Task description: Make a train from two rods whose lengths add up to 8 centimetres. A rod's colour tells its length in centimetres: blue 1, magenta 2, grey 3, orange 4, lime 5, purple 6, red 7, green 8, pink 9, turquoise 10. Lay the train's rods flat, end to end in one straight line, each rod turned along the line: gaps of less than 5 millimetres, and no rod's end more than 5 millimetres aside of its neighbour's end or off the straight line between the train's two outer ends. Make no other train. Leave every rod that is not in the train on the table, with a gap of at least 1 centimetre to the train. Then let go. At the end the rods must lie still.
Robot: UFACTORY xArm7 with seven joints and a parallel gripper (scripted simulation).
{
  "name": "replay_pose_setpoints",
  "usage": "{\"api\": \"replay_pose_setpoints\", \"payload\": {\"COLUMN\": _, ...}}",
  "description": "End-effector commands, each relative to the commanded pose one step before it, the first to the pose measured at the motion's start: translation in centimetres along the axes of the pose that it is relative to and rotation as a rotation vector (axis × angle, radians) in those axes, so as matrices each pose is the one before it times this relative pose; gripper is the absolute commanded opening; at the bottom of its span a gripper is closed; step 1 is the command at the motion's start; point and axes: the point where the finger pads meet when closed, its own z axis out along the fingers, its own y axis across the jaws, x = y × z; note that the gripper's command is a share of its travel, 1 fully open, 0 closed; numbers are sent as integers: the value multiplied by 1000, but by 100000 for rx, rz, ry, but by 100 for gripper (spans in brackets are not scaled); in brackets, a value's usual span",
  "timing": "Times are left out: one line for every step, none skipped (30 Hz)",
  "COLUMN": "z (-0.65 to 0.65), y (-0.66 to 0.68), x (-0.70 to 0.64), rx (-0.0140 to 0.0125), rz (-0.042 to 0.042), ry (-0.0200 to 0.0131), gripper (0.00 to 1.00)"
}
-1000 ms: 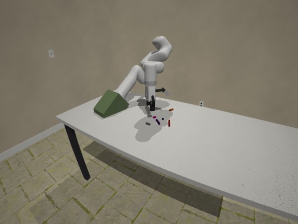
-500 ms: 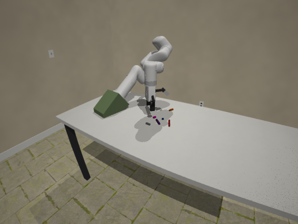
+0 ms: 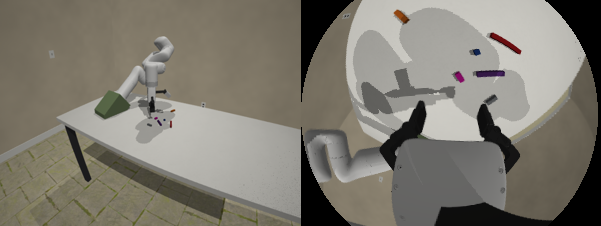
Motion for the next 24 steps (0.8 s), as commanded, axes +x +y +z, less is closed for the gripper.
{"api": "replay_pose_setpoints", "payload": {"z": -128, "y": 295, "x": -74, "rx": -207, "rz": 13773, "ry": -327, "gripper": 100}}
{"api": "replay_pose_setpoints", "payload": {"z": 0, "y": 0, "x": 0, "rx": 0, "rz": 0, "ry": 0, "gripper": 100}}
{"api": "replay_pose_setpoints", "payload": {"z": 6, "y": 88, "x": -37, "rx": 37, "rz": 6064, "ry": 34, "gripper": 100}}
{"api": "replay_pose_setpoints", "payload": {"z": 5, "y": 73, "x": -26, "rx": 29, "rz": 4914, "ry": 24, "gripper": 100}}
{"api": "replay_pose_setpoints", "payload": {"z": 2, "y": 34, "x": -11, "rx": 13, "rz": 2234, "ry": 10, "gripper": 100}}
{"api": "replay_pose_setpoints", "payload": {"z": 2, "y": 39, "x": -11, "rx": 14, "rz": 2521, "ry": 11, "gripper": 100}}
{"api": "replay_pose_setpoints", "payload": {"z": 2, "y": 43, "x": -11, "rx": 16, "rz": 2801, "ry": 11, "gripper": 100}}
{"api": "replay_pose_setpoints", "payload": {"z": 2, "y": 46, "x": -11, "rx": 16, "rz": 2933, "ry": 11, "gripper": 100}}
{"api": "replay_pose_setpoints", "payload": {"z": 2, "y": 47, "x": -10, "rx": 16, "rz": 2959, "ry": 10, "gripper": 100}}
{"api": "replay_pose_setpoints", "payload": {"z": 2, "y": 47, "x": -8, "rx": 15, "rz": 2949, "ry": 9, "gripper": 100}}
{"api": "replay_pose_setpoints", "payload": {"z": 2, "y": 47, "x": -7, "rx": 14, "rz": 2933, "ry": 8, "gripper": 100}}
{"api": "replay_pose_setpoints", "payload": {"z": 2, "y": 47, "x": -6, "rx": 14, "rz": 2928, "ry": 7, "gripper": 100}}
{"api": "replay_pose_setpoints", "payload": {"z": 2, "y": 47, "x": -5, "rx": 13, "rz": 2924, "ry": 6, "gripper": 100}}
{"api": "replay_pose_setpoints", "payload": {"z": 2, "y": 48, "x": -3, "rx": 13, "rz": 2926, "ry": 6, "gripper": 100}}
{"api": "replay_pose_setpoints", "payload": {"z": 2, "y": 48, "x": -2, "rx": 12, "rz": 2926, "ry": 5, "gripper": 100}}
{"api": "replay_pose_setpoints", "payload": {"z": 2, "y": 48, "x": -1, "rx": 11, "rz": 2926, "ry": 4, "gripper": 100}}
{"api": "replay_pose_setpoints", "payload": {"z": 2, "y": 48, "x": 1, "rx": 11, "rz": 2927, "ry": 4, "gripper": 100}}
{"api": "replay_pose_setpoints", "payload": {"z": 0, "y": 0, "x": 0, "rx": 0, "rz": 0, "ry": 0, "gripper": 100}}
{"api": "replay_pose_setpoints", "payload": {"z": 0, "y": 0, "x": 0, "rx": 0, "rz": 0, "ry": 0, "gripper": 100}}
{"api": "replay_pose_setpoints", "payload": {"z": 4, "y": 140, "x": 5, "rx": 26, "rz": 8443, "ry": 8, "gripper": 100}}
{"api": "replay_pose_setpoints", "payload": {"z": 1, "y": 41, "x": 5, "rx": 6, "rz": 2466, "ry": 2, "gripper": 100}}
{"api": "replay_pose_setpoints", "payload": {"z": 1, "y": 39, "x": 6, "rx": 6, "rz": 2367, "ry": 2, "gripper": 100}}
{"api": "replay_pose_setpoints", "payload": {"z": 1, "y": 45, "x": 7, "rx": 6, "rz": 2690, "ry": 1, "gripper": 100}}
{"api": "replay_pose_setpoints", "payload": {"z": 1, "y": 48, "x": 9, "rx": 6, "rz": 2885, "ry": 1, "gripper": 100}}
